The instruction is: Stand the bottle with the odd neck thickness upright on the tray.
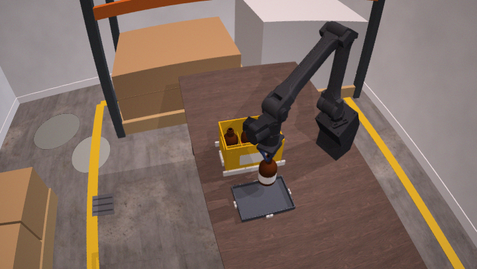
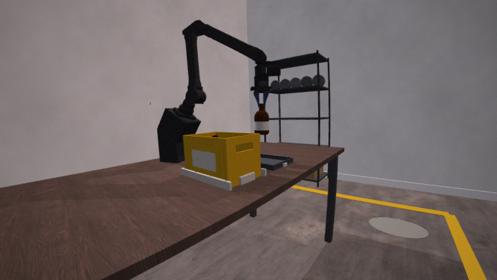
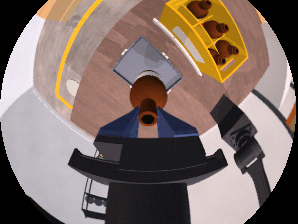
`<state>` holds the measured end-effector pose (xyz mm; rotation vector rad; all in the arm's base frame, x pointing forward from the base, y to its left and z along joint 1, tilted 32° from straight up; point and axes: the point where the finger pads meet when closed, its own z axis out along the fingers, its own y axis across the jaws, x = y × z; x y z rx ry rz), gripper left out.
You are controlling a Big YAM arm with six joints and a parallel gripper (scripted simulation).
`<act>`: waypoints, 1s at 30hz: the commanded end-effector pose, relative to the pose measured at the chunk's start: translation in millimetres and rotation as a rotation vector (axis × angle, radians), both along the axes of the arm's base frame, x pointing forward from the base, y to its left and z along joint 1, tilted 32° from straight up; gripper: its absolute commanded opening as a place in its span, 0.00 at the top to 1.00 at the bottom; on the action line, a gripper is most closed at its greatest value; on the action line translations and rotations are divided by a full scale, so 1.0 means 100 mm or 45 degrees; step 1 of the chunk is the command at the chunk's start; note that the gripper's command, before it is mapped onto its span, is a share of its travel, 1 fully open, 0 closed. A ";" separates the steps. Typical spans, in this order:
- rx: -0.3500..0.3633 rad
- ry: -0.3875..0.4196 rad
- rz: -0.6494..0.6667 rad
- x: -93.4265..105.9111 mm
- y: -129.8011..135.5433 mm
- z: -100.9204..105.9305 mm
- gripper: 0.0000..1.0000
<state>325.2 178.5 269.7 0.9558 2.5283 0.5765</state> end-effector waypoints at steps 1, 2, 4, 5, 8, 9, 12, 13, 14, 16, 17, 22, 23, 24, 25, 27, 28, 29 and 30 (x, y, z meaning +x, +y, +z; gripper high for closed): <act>-0.002 -0.002 -0.001 0.12 0.03 -0.09 1.00; -0.001 -0.002 -0.002 0.13 0.03 -0.12 1.00; -0.002 -0.002 -0.004 0.16 0.04 -0.17 1.00; -0.002 -0.002 -0.004 0.18 0.05 -0.19 1.00; 0.022 -0.042 0.001 0.26 0.11 -0.03 1.00; 0.003 -0.010 0.001 0.21 0.09 -0.21 1.00; -0.002 -0.001 -0.002 0.25 0.09 -0.33 1.00; -0.002 -0.001 -0.003 0.27 0.09 -0.36 1.00; -0.002 -0.001 -0.004 0.28 0.10 -0.39 1.00; -0.002 -0.001 -0.003 0.31 0.12 -0.44 1.00; -0.002 -0.001 -0.002 0.33 0.13 -0.47 1.00; 0.000 -0.005 -0.004 0.41 0.16 -0.58 1.00; 0.000 -0.005 -0.004 0.41 0.16 -0.58 1.00; 0.000 -0.005 -0.004 0.41 0.16 -0.58 1.00; 0.010 -0.022 -0.002 0.45 0.20 -0.53 1.00; -0.002 -0.001 -0.001 0.43 0.19 -0.67 1.00; -0.002 -0.001 -0.002 0.45 0.19 -0.70 1.00; -0.002 0.000 -0.003 0.46 0.19 -0.72 1.00; -0.002 -0.001 -0.003 0.47 0.20 -0.74 1.00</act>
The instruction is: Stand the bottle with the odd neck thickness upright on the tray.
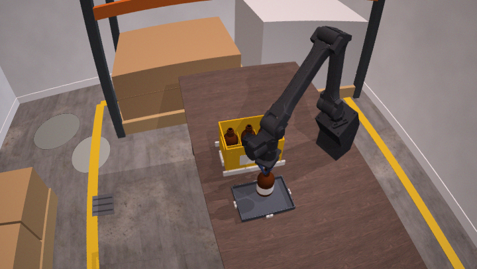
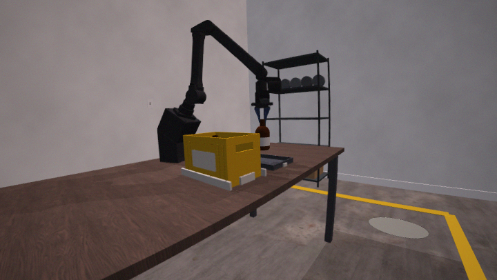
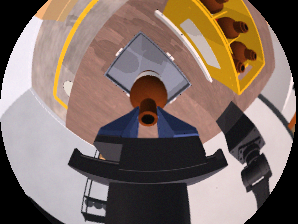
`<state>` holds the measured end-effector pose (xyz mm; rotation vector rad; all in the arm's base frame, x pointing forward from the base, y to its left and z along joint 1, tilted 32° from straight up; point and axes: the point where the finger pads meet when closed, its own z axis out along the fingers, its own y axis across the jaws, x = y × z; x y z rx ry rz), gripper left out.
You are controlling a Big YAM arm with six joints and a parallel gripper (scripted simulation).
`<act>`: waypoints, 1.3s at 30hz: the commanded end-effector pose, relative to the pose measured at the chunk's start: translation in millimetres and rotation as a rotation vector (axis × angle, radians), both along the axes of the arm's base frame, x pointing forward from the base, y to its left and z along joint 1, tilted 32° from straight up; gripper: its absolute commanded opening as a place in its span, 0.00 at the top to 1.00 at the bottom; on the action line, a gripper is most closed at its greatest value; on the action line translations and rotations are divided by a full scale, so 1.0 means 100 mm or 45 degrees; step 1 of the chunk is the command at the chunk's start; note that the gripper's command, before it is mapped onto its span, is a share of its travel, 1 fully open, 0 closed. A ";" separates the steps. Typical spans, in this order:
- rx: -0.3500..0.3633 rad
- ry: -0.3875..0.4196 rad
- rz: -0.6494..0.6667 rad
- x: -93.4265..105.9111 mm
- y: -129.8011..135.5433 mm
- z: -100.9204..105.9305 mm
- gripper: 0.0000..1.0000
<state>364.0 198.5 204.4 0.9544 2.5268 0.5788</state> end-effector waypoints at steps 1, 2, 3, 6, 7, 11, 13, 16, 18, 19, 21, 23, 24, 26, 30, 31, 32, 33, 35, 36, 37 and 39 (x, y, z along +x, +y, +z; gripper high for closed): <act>0.000 -0.004 -0.004 0.11 0.01 -0.08 1.00; 0.000 -0.005 -0.004 0.13 0.02 -0.10 1.00; -0.002 0.000 -0.003 0.13 0.02 -0.14 1.00; 0.000 -0.003 -0.003 0.16 0.04 -0.18 1.00; 0.001 -0.006 -0.003 0.18 0.05 -0.18 1.00; -0.001 -0.001 -0.004 0.18 0.05 -0.23 1.00; 0.003 -0.008 -0.002 0.21 0.07 -0.23 1.00; -0.004 0.003 -0.003 0.21 0.06 -0.31 1.00; 0.002 -0.007 -0.004 0.24 0.08 -0.29 1.00; 0.000 -0.004 -0.004 0.24 0.08 -0.31 1.00; -0.004 0.003 -0.004 0.23 0.07 -0.35 1.00; 0.001 -0.005 -0.004 0.26 0.09 -0.33 1.00; 0.002 -0.007 -0.003 0.27 0.09 -0.33 1.00; 0.000 -0.004 -0.004 0.26 0.09 -0.35 1.00; -0.001 -0.001 -0.004 0.26 0.09 -0.37 1.00; -0.002 0.000 -0.004 0.26 0.09 -0.37 1.00; -0.002 0.001 -0.004 0.26 0.08 -0.38 1.00; 0.000 -0.002 -0.004 0.27 0.09 -0.37 1.00; 0.000 -0.003 -0.004 0.27 0.09 -0.36 1.00; 0.000 -0.004 -0.004 0.27 0.09 -0.36 1.00; 0.000 -0.004 -0.004 0.27 0.09 -0.36 1.00; 0.000 -0.004 -0.004 0.27 0.09 -0.36 1.00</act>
